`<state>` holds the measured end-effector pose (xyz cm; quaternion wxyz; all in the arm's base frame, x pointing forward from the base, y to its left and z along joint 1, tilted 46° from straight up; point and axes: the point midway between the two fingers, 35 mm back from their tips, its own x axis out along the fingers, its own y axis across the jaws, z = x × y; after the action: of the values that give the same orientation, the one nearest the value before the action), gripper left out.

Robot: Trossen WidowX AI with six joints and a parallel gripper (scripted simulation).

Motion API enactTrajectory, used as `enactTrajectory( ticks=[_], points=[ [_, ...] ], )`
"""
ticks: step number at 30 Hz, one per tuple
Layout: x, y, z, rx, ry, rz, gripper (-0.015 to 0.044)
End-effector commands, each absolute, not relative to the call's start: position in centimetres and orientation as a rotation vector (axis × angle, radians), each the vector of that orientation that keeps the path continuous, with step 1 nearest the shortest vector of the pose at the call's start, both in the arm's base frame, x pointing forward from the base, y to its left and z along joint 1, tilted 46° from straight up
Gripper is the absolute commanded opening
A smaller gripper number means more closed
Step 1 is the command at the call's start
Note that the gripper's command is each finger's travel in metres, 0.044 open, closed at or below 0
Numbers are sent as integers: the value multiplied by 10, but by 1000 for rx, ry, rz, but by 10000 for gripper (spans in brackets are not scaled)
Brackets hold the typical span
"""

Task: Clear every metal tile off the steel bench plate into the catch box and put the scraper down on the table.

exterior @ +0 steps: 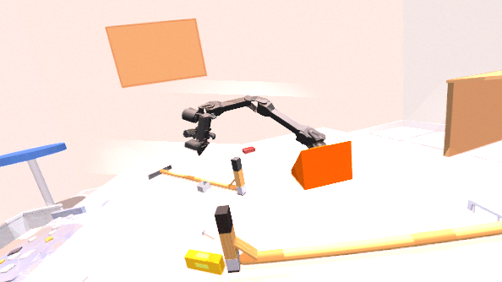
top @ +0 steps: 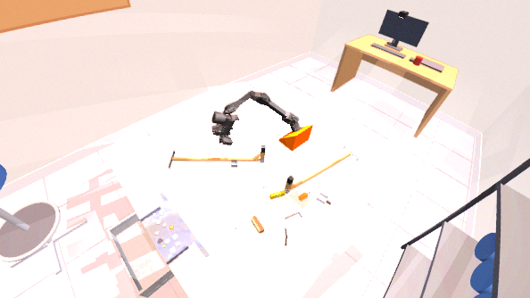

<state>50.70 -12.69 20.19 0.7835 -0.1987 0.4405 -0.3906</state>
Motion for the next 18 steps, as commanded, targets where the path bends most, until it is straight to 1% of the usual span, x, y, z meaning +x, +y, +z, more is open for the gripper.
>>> enactTrajectory(
  ticks=[1,18],
  points=[
    [508,-131,196,-430,951,-833,0],
    [507,-156,172,-431,950,-833,0]
  ],
)
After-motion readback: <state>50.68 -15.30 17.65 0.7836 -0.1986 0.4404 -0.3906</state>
